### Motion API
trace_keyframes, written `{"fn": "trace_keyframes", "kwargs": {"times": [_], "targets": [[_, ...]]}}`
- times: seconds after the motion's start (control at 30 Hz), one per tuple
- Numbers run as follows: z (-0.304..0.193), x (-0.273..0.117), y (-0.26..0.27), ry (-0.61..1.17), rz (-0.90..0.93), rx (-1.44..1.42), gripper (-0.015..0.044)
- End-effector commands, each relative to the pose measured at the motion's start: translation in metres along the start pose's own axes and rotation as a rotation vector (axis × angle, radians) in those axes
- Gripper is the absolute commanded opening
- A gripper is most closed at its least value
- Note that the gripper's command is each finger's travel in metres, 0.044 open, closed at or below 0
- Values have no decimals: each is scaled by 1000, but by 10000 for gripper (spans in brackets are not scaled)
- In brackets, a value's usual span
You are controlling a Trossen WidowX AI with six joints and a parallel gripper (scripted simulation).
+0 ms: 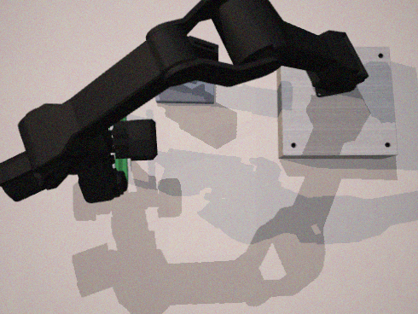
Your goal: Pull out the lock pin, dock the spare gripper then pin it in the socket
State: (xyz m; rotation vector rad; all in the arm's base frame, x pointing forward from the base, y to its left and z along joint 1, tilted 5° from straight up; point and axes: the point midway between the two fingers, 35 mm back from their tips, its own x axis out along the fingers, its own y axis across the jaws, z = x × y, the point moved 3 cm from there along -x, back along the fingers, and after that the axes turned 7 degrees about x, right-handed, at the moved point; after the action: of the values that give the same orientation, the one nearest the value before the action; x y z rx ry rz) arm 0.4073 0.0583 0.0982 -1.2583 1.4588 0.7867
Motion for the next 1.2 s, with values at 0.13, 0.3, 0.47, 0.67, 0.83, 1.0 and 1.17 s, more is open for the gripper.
{"fn": "trace_keyframes", "kwargs": {"times": [0.13,0.3,0.47,0.67,0.83,1.0,1.17], "targets": [[3,15,2,7,3,-5,180],[5,23,2,7,3,-5,180],[7,30,3,7,3,-5,180],[9,40,4,7,3,-5,180],[10,45,5,7,3,-6,180],[10,45,5,7,3,-6,154],[10,45,5,7,3,-6,23]]}}
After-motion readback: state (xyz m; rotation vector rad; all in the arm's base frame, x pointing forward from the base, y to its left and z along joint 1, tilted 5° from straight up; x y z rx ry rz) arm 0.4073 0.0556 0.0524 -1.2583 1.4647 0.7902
